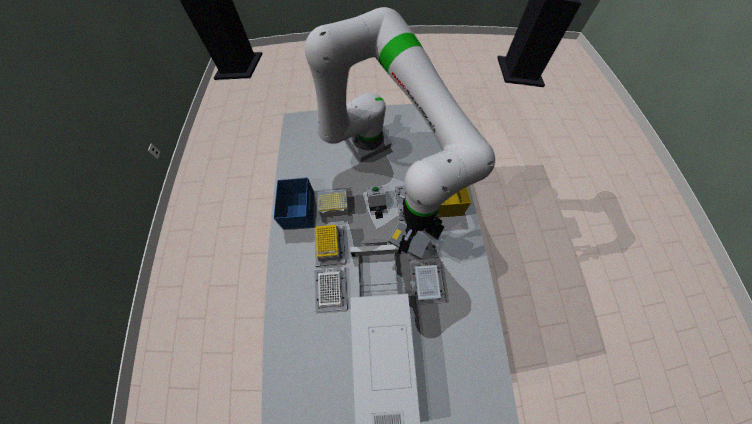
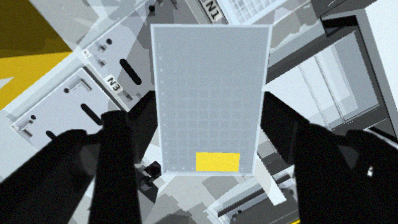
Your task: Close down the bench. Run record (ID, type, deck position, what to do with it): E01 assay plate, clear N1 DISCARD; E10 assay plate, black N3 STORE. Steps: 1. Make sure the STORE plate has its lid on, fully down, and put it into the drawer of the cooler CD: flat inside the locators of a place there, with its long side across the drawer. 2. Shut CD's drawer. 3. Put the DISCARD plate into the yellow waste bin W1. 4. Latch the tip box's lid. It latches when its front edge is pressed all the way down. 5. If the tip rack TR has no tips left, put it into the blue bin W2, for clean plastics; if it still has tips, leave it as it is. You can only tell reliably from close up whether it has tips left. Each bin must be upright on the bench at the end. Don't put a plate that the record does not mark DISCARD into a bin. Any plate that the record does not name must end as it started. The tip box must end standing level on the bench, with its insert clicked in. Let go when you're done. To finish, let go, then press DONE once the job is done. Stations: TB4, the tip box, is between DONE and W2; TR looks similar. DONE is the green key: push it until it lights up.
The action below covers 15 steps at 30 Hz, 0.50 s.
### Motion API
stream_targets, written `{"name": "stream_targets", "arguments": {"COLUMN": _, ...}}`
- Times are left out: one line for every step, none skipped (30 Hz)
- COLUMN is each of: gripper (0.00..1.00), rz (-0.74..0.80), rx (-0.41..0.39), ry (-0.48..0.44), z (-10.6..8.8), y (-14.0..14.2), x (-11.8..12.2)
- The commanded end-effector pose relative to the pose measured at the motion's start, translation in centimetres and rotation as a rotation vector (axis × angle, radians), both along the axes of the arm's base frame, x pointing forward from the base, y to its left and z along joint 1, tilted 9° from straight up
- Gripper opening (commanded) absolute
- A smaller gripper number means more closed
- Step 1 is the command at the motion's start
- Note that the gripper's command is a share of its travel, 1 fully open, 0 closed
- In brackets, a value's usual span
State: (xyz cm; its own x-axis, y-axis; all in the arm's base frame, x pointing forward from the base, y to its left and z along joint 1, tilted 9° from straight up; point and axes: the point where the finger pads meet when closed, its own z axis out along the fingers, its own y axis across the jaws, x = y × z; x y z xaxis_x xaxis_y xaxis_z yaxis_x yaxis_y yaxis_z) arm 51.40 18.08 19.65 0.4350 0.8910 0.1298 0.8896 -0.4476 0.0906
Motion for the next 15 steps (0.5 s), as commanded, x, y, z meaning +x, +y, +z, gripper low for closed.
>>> {"name": "stream_targets", "arguments": {"gripper": 0.1, "rz": 0.116, "rx": -0.004, "ry": 0.001, "z": 0.1, "y": -0.6, "x": 0.6}}
{"name": "stream_targets", "arguments": {"gripper": 0.1, "rz": 0.149, "rx": -0.008, "ry": -0.002, "z": 0.1, "y": -0.8, "x": 0.8}}
{"name": "stream_targets", "arguments": {"gripper": 0.1, "rz": 0.182, "rx": -0.013, "ry": -0.005, "z": 0.1, "y": -1.0, "x": 1.0}}
{"name": "stream_targets", "arguments": {"gripper": 0.1, "rz": 0.215, "rx": -0.017, "ry": -0.008, "z": 0.1, "y": -1.2, "x": 1.1}}
{"name": "stream_targets", "arguments": {"gripper": 0.1, "rz": 0.248, "rx": -0.022, "ry": -0.01, "z": 0.1, "y": -1.4, "x": 1.3}}
{"name": "stream_targets", "arguments": {"gripper": 0.1, "rz": 0.281, "rx": -0.026, "ry": -0.013, "z": 0.1, "y": -1.6, "x": 1.5}}
{"name": "stream_targets", "arguments": {"gripper": 0.1, "rz": 0.314, "rx": -0.031, "ry": -0.016, "z": 0.1, "y": -1.8, "x": 1.7}}
{"name": "stream_targets", "arguments": {"gripper": 0.1, "rz": 0.347, "rx": -0.035, "ry": -0.019, "z": 0.1, "y": -2.0, "x": 1.8}}
{"name": "stream_targets", "arguments": {"gripper": 0.1, "rz": 0.38, "rx": -0.04, "ry": -0.021, "z": 0.2, "y": -2.2, "x": 2.0}}
{"name": "stream_targets", "arguments": {"gripper": 0.1, "rz": 0.413, "rx": -0.044, "ry": -0.024, "z": 0.2, "y": -2.4, "x": 2.2}}
{"name": "stream_targets", "arguments": {"gripper": 0.1, "rz": 0.446, "rx": -0.049, "ry": -0.027, "z": 0.2, "y": -2.6, "x": 2.4}}
{"name": "stream_targets", "arguments": {"gripper": 0.1, "rz": 0.478, "rx": -0.053, "ry": -0.03, "z": 0.2, "y": -2.8, "x": 2.5}}
{"name": "stream_targets", "arguments": {"gripper": 0.1, "rz": 0.511, "rx": -0.058, "ry": -0.032, "z": 0.2, "y": -3.0, "x": 2.7}}
{"name": "stream_targets", "arguments": {"gripper": 0.1, "rz": 0.544, "rx": -0.062, "ry": -0.035, "z": 0.2, "y": -3.2, "x": 2.9}}
{"name": "stream_targets", "arguments": {"gripper": 0.1, "rz": 0.577, "rx": -0.067, "ry": -0.038, "z": 0.2, "y": -3.4, "x": 3.1}}
